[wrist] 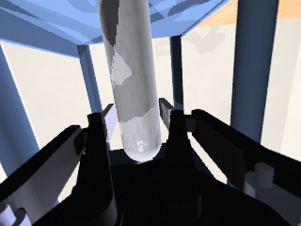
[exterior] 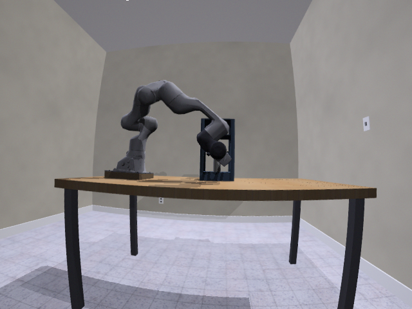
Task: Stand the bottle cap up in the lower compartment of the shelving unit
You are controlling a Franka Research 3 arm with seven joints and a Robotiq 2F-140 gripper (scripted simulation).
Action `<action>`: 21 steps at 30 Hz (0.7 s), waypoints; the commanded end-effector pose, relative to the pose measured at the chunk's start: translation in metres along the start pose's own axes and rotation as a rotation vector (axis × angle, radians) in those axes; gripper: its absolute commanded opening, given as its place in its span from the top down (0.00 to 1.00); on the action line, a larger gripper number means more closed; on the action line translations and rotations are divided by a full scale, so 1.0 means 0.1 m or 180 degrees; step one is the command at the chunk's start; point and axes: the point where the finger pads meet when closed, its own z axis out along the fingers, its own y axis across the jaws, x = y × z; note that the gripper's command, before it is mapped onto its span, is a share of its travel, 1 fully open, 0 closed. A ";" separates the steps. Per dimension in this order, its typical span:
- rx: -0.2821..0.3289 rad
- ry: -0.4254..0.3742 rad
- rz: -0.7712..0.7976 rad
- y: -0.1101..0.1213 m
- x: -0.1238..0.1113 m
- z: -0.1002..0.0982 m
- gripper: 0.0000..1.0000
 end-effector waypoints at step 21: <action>-0.0004 -0.0001 -0.0020 -0.01 -0.01 -0.04 0.58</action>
